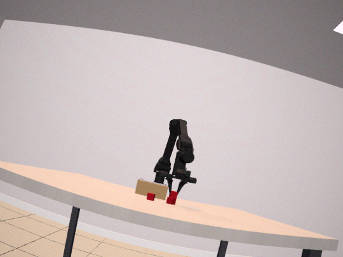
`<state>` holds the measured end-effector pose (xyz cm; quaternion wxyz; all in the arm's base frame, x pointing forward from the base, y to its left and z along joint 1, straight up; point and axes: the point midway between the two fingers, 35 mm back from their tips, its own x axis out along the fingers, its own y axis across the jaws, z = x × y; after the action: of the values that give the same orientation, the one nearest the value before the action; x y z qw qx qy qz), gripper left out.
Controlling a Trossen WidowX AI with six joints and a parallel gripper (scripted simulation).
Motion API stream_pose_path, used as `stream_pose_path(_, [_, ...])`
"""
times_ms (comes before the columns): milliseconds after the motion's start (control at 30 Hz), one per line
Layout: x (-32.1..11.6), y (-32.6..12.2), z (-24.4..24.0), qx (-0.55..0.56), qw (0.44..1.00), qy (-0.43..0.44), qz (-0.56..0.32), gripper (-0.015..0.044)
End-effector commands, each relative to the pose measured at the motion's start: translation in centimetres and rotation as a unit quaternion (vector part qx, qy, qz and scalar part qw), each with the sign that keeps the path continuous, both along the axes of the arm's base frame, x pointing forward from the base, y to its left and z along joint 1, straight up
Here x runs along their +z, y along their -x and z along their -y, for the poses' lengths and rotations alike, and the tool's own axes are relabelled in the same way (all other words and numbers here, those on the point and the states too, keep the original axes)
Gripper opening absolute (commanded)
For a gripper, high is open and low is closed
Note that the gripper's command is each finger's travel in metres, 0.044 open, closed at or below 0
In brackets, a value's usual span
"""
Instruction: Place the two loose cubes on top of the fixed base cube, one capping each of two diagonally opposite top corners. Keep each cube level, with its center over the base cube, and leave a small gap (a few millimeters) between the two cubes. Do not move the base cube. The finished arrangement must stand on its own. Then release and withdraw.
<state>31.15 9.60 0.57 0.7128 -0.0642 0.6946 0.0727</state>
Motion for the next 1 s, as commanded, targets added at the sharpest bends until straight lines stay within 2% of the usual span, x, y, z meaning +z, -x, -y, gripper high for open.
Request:
stream_pose_path(0, [-0.1, 0.1, 0.0, -0.001, 1.000, 0.000, -0.001, 0.0105])
stream_pose_path(133, [-0.1, 0.1, 0.0, -0.001, 1.000, 0.000, -0.001, 0.0105])
stream_pose_path(267, [-0.1, 0.1, 0.0, -0.001, 1.000, 0.000, -0.001, 0.0205])
stream_pose_path(967, [3.0, 0.1, 0.0, 0.000, 1.000, 0.000, 0.000, 0.0205])
